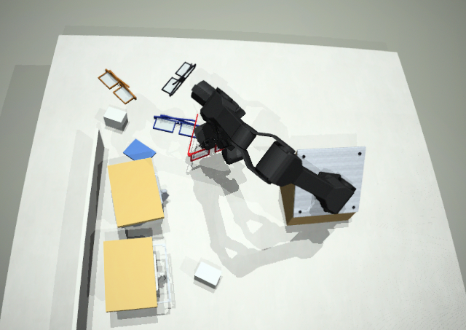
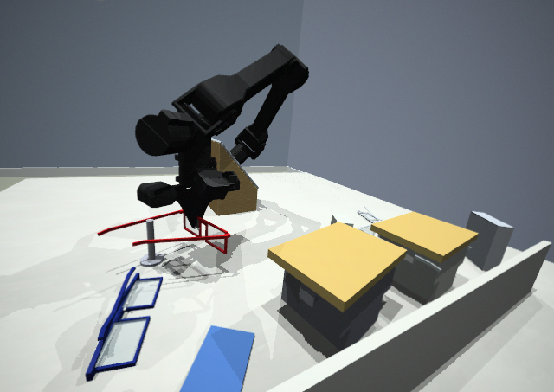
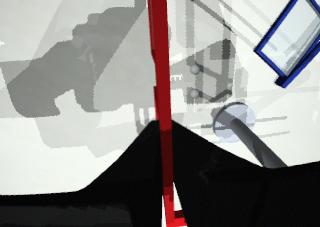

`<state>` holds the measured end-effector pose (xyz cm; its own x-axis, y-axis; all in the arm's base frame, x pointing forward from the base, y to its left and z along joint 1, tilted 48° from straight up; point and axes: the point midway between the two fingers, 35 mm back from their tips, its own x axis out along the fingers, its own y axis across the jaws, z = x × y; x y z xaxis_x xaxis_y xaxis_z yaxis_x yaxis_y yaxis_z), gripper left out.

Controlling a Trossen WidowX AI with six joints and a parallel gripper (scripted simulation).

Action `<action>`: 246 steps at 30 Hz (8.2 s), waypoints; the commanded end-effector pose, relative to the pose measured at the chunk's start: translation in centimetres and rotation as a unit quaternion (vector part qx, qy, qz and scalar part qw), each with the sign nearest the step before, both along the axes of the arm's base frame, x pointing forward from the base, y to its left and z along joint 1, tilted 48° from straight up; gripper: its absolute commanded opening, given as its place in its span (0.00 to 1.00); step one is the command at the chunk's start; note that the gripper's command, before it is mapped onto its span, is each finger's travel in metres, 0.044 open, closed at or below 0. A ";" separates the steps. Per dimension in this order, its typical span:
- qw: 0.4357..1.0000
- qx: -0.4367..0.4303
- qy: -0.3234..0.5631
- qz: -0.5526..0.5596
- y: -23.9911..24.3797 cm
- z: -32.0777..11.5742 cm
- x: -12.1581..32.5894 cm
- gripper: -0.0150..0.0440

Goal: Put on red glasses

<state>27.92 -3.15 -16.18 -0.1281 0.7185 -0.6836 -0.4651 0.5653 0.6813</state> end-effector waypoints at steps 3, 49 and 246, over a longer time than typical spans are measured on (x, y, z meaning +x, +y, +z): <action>1.000 -0.001 -0.001 0.001 -0.8 0.3 -0.2 0.25; 0.966 -0.035 0.185 -0.176 -2.4 -1.6 -4.7 0.25; 0.866 -0.064 0.359 -0.342 6.7 11.7 0.0 0.25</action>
